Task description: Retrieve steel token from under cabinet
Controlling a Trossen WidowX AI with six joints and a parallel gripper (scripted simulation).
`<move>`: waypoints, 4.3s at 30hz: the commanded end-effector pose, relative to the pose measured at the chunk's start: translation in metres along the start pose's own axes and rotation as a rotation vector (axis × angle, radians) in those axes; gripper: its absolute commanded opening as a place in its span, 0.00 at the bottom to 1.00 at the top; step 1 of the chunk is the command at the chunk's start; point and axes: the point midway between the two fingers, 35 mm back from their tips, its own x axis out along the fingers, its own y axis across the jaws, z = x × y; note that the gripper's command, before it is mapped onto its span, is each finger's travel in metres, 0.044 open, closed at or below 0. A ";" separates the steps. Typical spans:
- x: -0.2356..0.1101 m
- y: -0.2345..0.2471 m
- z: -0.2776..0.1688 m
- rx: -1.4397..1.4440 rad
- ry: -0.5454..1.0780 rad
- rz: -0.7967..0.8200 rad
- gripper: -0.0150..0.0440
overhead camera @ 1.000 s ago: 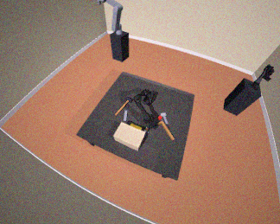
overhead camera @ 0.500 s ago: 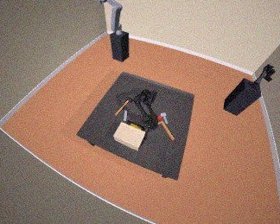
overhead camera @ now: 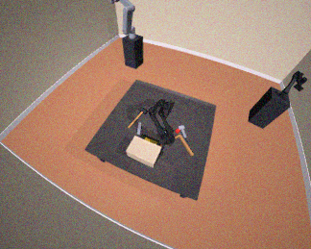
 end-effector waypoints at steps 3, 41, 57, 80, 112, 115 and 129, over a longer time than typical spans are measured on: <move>0.000 -0.001 0.004 -0.001 -0.003 0.001 0.25; 0.002 -0.024 0.001 -0.002 -0.003 0.000 0.25; 0.002 -0.022 -0.018 -0.002 -0.002 0.000 0.25; 0.002 -0.020 -0.047 -0.003 -0.001 0.000 0.25; 0.002 -0.016 -0.095 -0.004 0.001 0.002 0.25; 0.002 -0.016 -0.101 -0.005 0.001 0.002 0.25; 0.002 -0.014 -0.126 -0.005 0.002 0.003 0.25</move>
